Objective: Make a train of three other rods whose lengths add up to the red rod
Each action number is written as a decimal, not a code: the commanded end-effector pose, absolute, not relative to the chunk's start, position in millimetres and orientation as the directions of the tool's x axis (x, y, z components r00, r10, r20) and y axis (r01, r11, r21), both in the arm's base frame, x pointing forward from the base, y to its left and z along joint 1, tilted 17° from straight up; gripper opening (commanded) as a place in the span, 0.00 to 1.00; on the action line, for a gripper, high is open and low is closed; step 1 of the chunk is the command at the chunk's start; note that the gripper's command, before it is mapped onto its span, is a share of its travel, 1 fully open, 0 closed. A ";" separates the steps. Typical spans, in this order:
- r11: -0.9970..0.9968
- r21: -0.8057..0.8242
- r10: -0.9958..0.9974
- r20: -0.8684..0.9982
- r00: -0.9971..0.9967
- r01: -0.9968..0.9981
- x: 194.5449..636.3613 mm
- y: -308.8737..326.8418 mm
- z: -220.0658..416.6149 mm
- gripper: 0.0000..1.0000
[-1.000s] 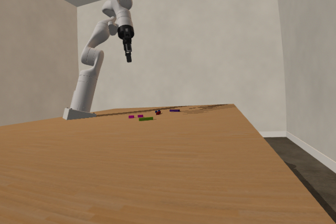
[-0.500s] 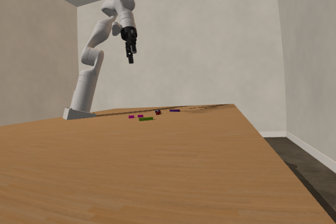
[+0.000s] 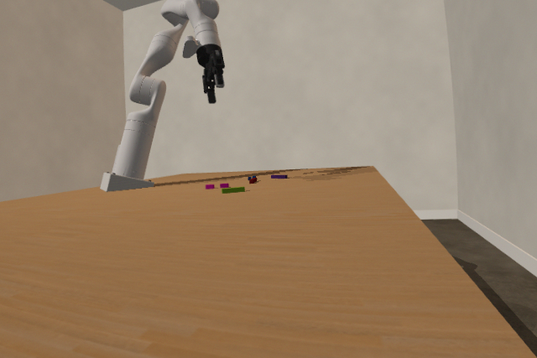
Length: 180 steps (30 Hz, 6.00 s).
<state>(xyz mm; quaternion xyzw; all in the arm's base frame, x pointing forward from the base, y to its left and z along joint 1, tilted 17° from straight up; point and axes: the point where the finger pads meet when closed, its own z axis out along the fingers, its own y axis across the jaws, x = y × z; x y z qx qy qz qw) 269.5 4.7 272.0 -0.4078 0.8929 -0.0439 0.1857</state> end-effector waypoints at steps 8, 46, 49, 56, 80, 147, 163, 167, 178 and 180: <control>0.614 -0.241 -0.785 -0.285 -0.550 -0.752 274.0 13.8 270.6 1.00; 0.382 -0.286 -0.918 -0.226 -0.326 -0.879 290.1 47.3 261.9 1.00; 0.382 -0.286 -0.918 -0.226 -0.326 -0.879 290.1 47.3 261.9 1.00; 0.301 -0.296 -0.947 -0.206 -0.247 -0.907 294.5 58.5 258.0 1.00; 0.179 -0.306 -0.976 -0.177 -0.129 -0.935 300.4 74.8 251.5 1.00; -0.126 -0.312 -0.979 -0.113 0.169 -0.942 311.3 115.8 231.1 1.00; -0.161 -0.312 -0.973 -0.107 0.203 -0.937 312.2 120.5 228.4 1.00; -0.195 -0.311 -0.966 -0.101 0.236 -0.930 313.0 125.2 225.6 1.00; -0.227 -0.310 -0.959 -0.096 0.268 -0.923 313.8 129.7 222.8 1.00; -0.227 -0.310 -0.959 -0.096 0.268 -0.923 313.8 129.7 222.8 1.00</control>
